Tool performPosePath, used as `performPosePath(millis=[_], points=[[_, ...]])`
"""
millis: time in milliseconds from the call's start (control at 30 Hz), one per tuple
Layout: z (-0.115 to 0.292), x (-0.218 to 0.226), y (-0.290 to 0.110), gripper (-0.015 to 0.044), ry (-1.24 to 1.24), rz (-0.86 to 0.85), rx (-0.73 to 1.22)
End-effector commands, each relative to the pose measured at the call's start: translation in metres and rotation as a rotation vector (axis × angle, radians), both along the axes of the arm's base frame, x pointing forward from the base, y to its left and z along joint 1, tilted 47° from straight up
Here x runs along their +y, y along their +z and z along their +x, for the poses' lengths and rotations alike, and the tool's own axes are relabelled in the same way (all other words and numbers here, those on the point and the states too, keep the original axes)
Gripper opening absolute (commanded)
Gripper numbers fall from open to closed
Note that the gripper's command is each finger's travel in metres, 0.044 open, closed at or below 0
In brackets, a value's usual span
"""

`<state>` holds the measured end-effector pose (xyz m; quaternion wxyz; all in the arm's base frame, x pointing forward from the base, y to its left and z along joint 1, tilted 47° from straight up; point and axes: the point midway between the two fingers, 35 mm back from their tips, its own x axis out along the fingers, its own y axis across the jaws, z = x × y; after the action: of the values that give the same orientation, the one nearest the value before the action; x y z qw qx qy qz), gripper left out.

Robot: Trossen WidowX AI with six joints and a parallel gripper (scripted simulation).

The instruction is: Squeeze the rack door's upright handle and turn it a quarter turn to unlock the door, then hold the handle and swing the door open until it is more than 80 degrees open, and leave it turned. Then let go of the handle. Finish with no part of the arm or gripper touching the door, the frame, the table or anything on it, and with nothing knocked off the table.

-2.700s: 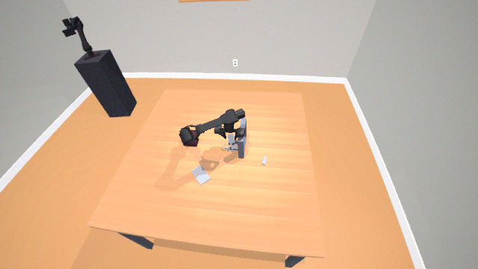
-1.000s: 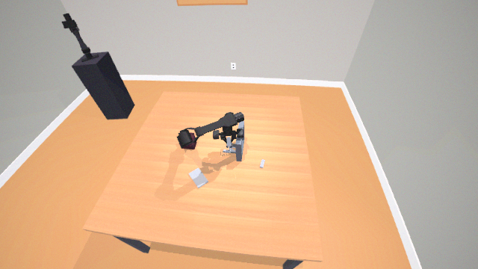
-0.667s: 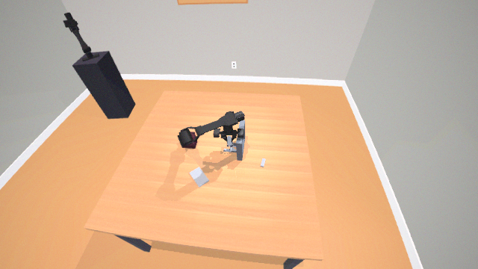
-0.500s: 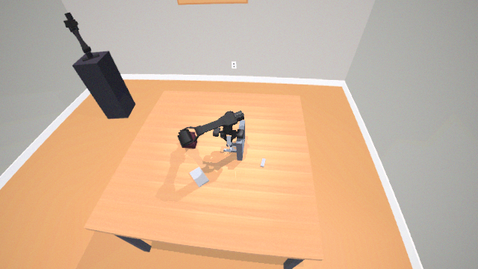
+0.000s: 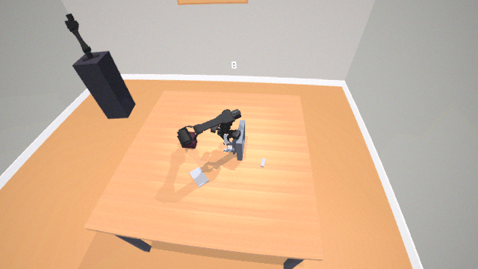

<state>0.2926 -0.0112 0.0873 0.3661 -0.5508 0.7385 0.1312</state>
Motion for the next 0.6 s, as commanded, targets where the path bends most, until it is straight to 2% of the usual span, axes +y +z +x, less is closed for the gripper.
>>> performPosePath(millis=[0, 567], points=[[-0.001, 0.001, -0.002, 0.0027, -0.062, -0.012, -0.079], [-0.021, 0.019, -0.017, 0.0027, -0.253, -0.044, -0.277]])
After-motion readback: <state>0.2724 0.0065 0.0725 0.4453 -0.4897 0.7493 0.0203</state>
